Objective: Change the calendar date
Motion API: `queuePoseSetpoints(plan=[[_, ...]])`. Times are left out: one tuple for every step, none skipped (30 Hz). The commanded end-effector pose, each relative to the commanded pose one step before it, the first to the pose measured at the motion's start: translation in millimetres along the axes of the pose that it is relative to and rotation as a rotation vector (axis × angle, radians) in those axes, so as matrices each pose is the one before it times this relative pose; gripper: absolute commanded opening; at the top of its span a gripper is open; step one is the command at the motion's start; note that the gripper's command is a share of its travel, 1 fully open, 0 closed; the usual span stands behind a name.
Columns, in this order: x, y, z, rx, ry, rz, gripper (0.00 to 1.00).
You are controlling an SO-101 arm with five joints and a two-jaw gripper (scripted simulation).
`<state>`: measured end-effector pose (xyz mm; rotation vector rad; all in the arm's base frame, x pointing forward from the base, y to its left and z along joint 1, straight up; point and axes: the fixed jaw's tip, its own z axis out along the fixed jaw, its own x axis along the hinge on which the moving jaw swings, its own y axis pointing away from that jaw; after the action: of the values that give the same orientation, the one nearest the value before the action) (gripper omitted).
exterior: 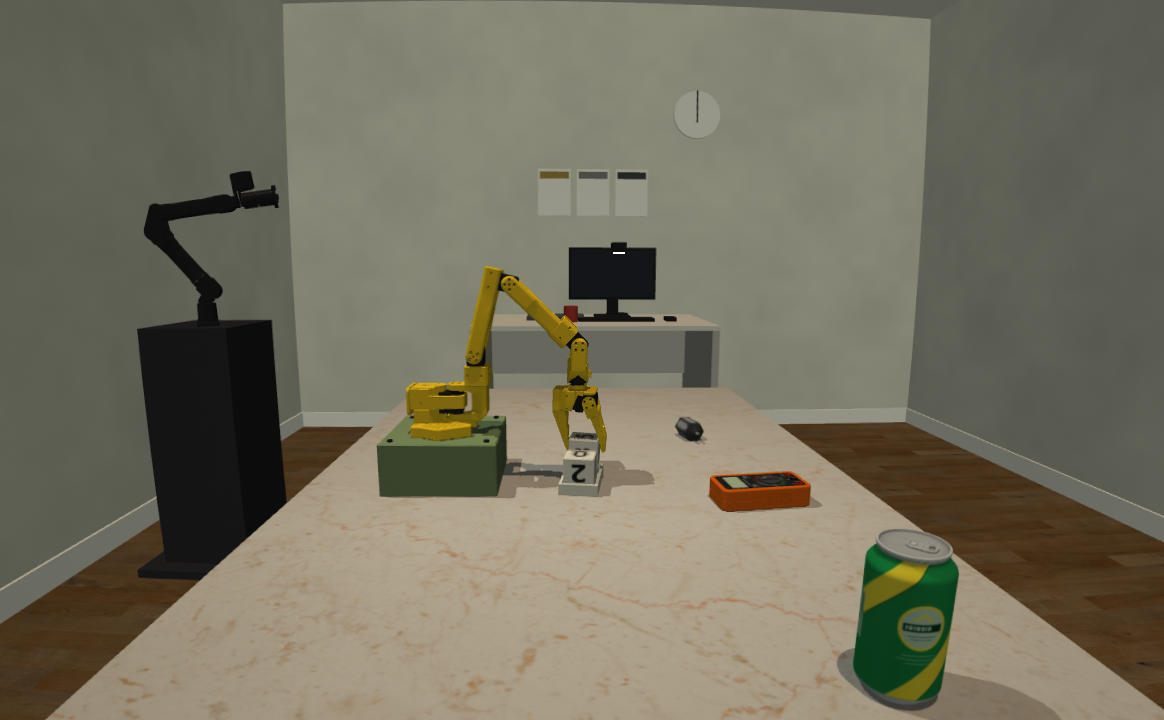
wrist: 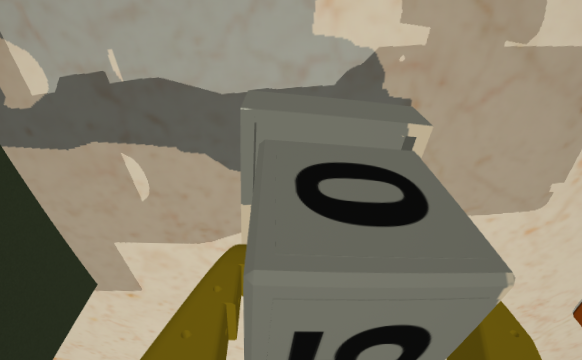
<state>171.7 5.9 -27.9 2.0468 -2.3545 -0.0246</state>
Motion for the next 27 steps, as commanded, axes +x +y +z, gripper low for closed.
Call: queuePoseSetpoints(plan=[[-1.68,-4.13,-7.901,0.02518,-0.00584,0.00186,0.00],[0.01,0.10,-1.514,0.00000,0.00000,0.00000,0.00],[0.01,0.13,-1.677,0.00000,0.00000,0.00000,0.00],[0.02,0.16,-1.810,0.00000,0.00000,0.00000,0.00],[0.02,0.19,-1.906,0.00000,0.00000,0.00000,0.00],[0.03,0.22,-1.979,0.00000,0.00000,0.00000,0.00],[0.04,0.25,-2.016,0.00000,0.00000,0.00000,0.00],[0.00,0.00,0.000,0.00000,0.00000,0.00000,0.00],[0.00,0.00,0.000,0.00000,0.00000,0.00000,0.00],[0.04,0.28,-2.017,-0.00002,0.00001,0.00000,0.00],[0.04,0.30,-1.974,0.00000,0.00000,0.00000,0.00],[0.05,0.31,-1.903,0.00000,0.00000,0.00000,0.00],[0.05,0.32,-1.801,0.00000,0.00000,0.00000,0.00],[0.05,0.31,-1.663,0.00000,0.00000,0.00000,0.00],[0.05,0.29,-1.500,0.00000,0.00000,0.00000,0.00],[0.04,0.27,-1.326,0.00000,0.00000,0.00000,0.00],[0.04,0.24,-1.127,0.00000,0.00000,0.00000,0.00],[0.03,0.20,-0.922,0.00000,0.00000,0.00000,0.00],[0.03,0.17,-0.718,0.00000,0.00000,0.00000,0.00],[0.02,0.12,-0.519,0.00000,0.00000,0.00000,0.00],[0.02,0.08,-0.344,0.00000,0.00000,0.00000,0.00],[0.01,0.04,-0.187,0.00000,0.00000,0.00000,0.00],[0.00,0.02,-0.072,0.00000,0.00000,0.00000,0.00],[0.01,0.00,-0.012,0.00000,0.00000,0.00000,0.00],[0.00,0.00,0.000,0.00000,0.00000,0.00000,0.00],[0.00,0.00,0.000,0.00000,0.00000,0.00000,0.00],[-0.02,0.00,0.001,0.00001,-0.00003,-0.00009,0.00]])
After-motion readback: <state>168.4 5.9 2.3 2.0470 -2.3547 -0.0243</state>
